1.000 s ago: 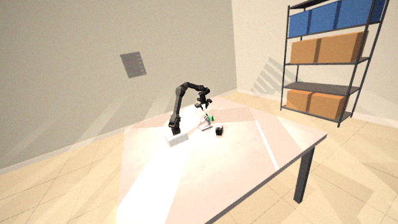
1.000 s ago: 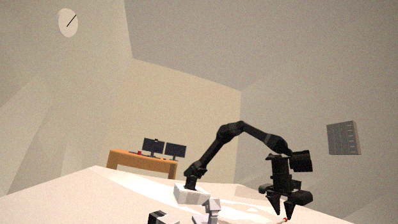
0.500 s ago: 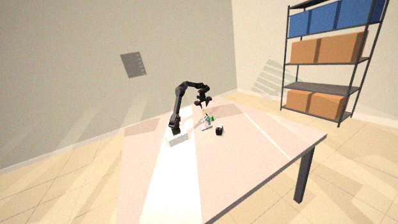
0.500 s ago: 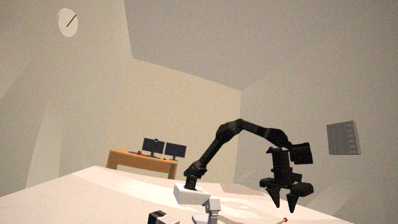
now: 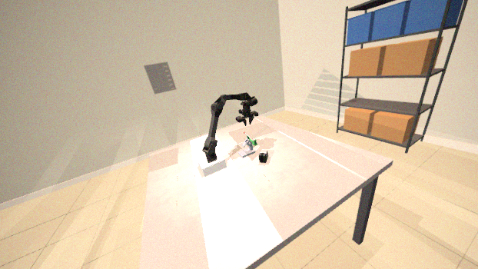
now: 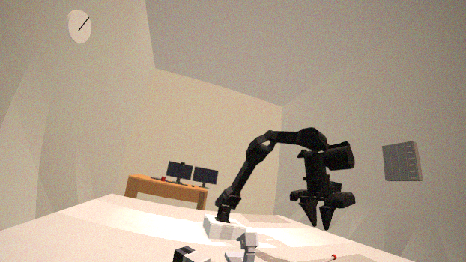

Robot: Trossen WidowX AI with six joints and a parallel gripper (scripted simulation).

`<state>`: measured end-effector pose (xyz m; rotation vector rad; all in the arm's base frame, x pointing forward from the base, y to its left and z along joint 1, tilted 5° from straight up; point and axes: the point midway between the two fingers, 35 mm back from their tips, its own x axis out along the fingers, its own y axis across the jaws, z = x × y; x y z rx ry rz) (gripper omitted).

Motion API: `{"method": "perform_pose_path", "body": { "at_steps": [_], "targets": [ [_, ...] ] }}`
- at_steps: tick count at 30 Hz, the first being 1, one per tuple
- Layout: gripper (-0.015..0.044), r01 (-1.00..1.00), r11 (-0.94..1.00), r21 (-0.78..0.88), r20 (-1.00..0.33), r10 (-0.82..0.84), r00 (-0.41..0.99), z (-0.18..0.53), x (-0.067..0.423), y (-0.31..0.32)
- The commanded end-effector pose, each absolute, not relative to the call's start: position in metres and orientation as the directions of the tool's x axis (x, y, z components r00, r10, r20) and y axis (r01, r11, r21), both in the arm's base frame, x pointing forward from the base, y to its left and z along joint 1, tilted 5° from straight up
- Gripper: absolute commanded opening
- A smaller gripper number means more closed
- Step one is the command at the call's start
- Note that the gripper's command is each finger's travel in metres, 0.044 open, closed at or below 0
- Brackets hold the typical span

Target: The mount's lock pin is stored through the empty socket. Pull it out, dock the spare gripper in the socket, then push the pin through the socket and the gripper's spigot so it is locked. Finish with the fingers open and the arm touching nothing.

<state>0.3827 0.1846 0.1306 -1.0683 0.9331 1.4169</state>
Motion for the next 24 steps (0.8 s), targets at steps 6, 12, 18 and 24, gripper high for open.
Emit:
{"method": "perform_pose_path", "body": {
  "at_steps": [6, 12, 18, 24],
  "targets": [
    [0.018, -0.992, -0.13, -0.003, -0.956, 0.29, -0.035, 0.091, 0.381, 0.189],
    [0.018, -0.992, -0.13, -0.002, -0.957, 0.29, -0.036, 0.06, 0.379, 0.191],
    [0.018, -0.992, -0.13, -0.002, -0.956, 0.29, -0.036, 0.054, 0.379, 0.192],
    [0.018, -0.992, -0.13, -0.002, -0.956, 0.29, -0.036, 0.044, 0.38, 0.193]
  ]
}}
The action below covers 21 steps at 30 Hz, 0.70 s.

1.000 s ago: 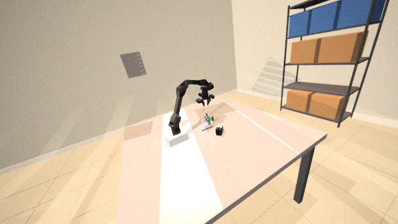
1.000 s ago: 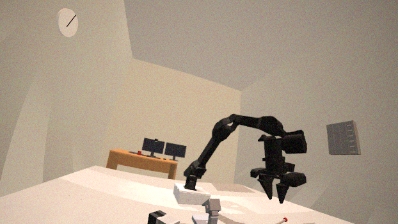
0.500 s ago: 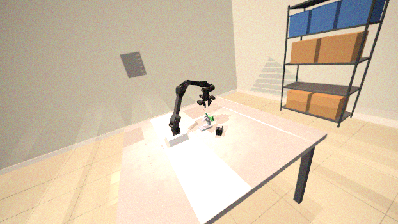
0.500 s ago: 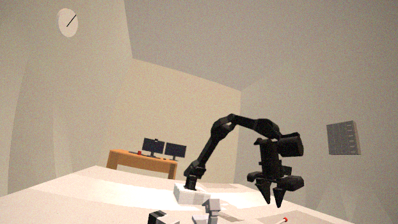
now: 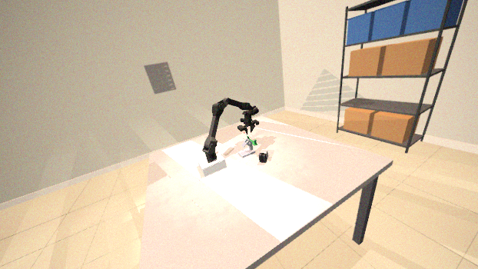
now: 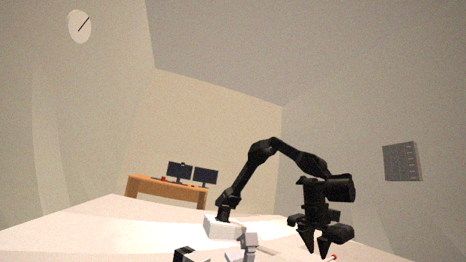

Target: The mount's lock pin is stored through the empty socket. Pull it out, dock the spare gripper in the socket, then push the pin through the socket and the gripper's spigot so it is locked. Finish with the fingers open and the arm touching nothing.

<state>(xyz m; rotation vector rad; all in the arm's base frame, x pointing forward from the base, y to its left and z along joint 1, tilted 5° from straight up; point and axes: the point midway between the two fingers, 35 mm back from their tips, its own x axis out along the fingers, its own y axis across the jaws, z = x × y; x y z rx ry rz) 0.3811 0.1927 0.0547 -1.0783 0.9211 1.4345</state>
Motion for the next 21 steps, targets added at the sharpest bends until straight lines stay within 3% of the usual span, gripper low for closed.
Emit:
{"method": "perform_pose_path", "body": {
  "at_steps": [1, 21],
  "targets": [
    [0.018, -0.992, -0.13, -0.002, -0.956, 0.29, -0.036, 0.043, 0.38, 0.193],
    [0.018, -0.992, -0.13, -0.002, -0.956, 0.29, -0.036, 0.01, 0.379, 0.196]
  ]
}}
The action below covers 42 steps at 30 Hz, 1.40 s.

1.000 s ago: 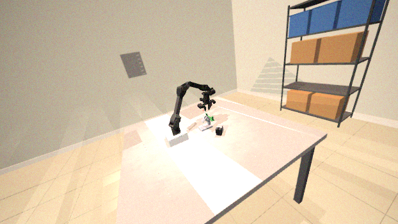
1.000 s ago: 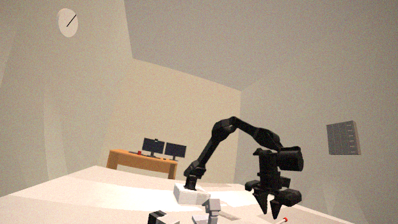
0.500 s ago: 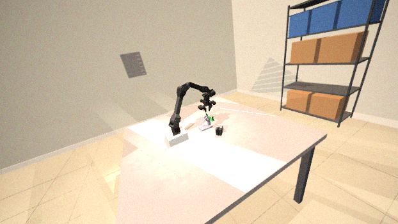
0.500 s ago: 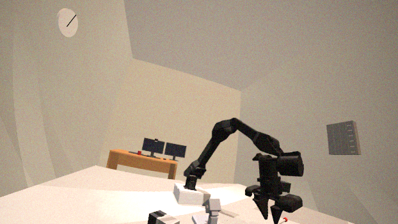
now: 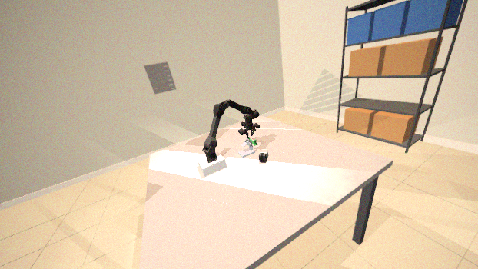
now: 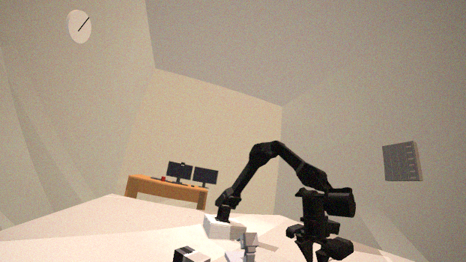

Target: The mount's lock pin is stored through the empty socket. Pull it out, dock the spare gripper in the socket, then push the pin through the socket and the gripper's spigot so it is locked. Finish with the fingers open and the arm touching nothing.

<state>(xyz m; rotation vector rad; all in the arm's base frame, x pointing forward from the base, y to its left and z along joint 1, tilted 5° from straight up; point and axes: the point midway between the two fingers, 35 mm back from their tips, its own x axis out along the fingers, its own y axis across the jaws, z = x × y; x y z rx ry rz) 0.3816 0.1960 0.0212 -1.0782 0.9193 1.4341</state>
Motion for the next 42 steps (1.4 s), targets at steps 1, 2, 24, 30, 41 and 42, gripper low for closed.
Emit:
{"method": "perform_pose_path", "body": {
  "at_steps": [1, 2, 24, 30, 41, 42],
  "targets": [
    [0.018, -0.992, -0.13, -0.002, -0.956, 0.29, -0.036, 0.0084, 0.3791, 0.1962],
    [0.018, -0.992, -0.13, -0.002, -0.956, 0.29, -0.036, 0.0068, 0.379, 0.1963],
    [0.018, -0.992, -0.13, -0.002, -0.956, 0.29, -0.036, -0.0004, 0.3785, 0.1966],
    [0.0127, -0.992, -0.13, -0.002, -0.956, 0.29, -0.036, -0.0004, 0.3785, 0.1966],
    [0.0, -0.992, -0.13, -0.002, -0.956, 0.29, -0.036, -0.0005, 0.3791, 0.1966],
    [0.0, -0.992, -0.13, -0.002, -0.956, 0.29, -0.036, -0.0005, 0.3791, 0.1966]
  ]
}}
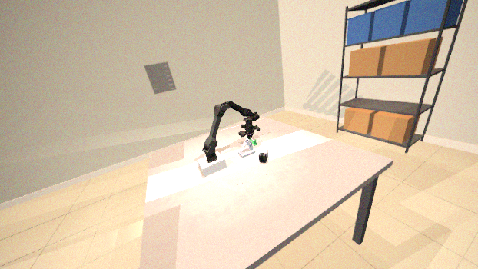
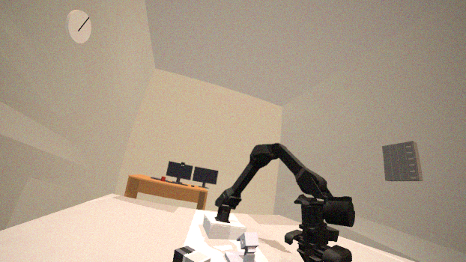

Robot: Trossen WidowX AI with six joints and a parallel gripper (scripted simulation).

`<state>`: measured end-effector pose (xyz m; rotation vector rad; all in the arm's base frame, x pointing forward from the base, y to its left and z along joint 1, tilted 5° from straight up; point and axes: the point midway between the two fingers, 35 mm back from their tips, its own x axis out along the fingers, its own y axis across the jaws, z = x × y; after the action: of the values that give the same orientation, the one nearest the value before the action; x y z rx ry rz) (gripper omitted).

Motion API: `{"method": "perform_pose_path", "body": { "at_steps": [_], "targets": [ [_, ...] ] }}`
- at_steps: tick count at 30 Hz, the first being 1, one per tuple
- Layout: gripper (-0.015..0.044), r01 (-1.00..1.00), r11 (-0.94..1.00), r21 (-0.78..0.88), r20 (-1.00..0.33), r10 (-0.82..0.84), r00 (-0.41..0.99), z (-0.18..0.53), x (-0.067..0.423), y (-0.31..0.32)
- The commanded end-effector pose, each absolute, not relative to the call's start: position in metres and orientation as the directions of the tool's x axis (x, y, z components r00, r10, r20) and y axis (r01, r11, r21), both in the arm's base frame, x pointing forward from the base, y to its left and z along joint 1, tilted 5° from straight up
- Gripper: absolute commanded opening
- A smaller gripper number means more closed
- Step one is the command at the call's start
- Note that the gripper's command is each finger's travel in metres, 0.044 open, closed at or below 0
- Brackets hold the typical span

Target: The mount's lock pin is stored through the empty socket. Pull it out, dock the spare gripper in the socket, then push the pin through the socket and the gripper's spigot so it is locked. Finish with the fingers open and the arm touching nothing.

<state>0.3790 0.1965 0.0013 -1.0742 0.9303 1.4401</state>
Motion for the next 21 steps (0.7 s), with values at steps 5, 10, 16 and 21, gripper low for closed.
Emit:
{"method": "perform_pose_path", "body": {
  "at_steps": [5, 10, 16, 21],
  "targets": [
    [0.0, -0.991, -0.131, -0.004, -0.956, 0.29, -0.034, 0.004, 0.379, 0.196],
    [0.0, -0.991, -0.133, -0.005, -0.957, 0.289, -0.034, 0.013, 0.379, 0.195],
    [0.0, -0.991, -0.131, 0.006, -0.958, 0.285, -0.043, 0.022, 0.378, 0.194],
    [0.0, -0.992, -0.129, 0.01, -0.958, 0.283, -0.046, 0.029, 0.378, 0.193]
  ]
}}
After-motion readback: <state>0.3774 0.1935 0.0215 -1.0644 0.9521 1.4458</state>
